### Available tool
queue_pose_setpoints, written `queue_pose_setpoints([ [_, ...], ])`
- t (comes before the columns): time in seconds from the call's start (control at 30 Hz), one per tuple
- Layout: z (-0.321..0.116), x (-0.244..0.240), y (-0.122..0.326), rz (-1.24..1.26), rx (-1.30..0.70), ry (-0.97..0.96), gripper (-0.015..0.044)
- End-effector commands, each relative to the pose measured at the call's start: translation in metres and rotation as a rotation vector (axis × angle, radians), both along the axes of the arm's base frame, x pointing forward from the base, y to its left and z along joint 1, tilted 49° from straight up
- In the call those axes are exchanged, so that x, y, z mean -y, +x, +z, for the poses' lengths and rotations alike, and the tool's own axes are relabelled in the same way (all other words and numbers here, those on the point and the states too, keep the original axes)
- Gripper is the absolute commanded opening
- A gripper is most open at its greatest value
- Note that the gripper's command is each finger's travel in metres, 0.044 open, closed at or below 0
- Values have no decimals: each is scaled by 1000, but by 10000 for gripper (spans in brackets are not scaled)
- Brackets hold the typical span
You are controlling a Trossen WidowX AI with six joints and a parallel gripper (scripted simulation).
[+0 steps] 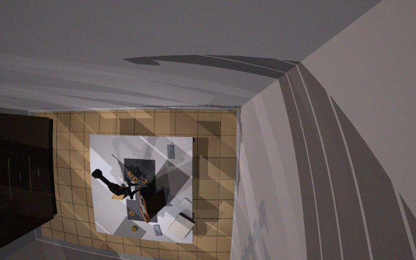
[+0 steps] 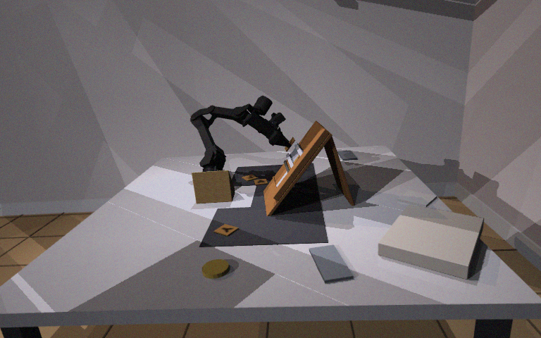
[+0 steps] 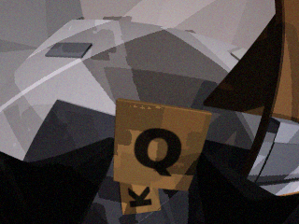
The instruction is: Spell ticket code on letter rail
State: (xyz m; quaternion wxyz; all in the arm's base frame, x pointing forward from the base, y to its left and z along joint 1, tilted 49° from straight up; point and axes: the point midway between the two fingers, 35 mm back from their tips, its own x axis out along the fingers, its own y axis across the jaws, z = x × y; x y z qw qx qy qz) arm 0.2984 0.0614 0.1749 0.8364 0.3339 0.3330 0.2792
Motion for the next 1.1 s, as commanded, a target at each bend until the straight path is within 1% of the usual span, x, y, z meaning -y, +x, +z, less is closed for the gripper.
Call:
queue_pose_setpoints([
  [0.0, -2, 0, 0, 7, 2, 1, 0],
  [1.07, -15, 10, 3, 7, 3, 0, 0],
])
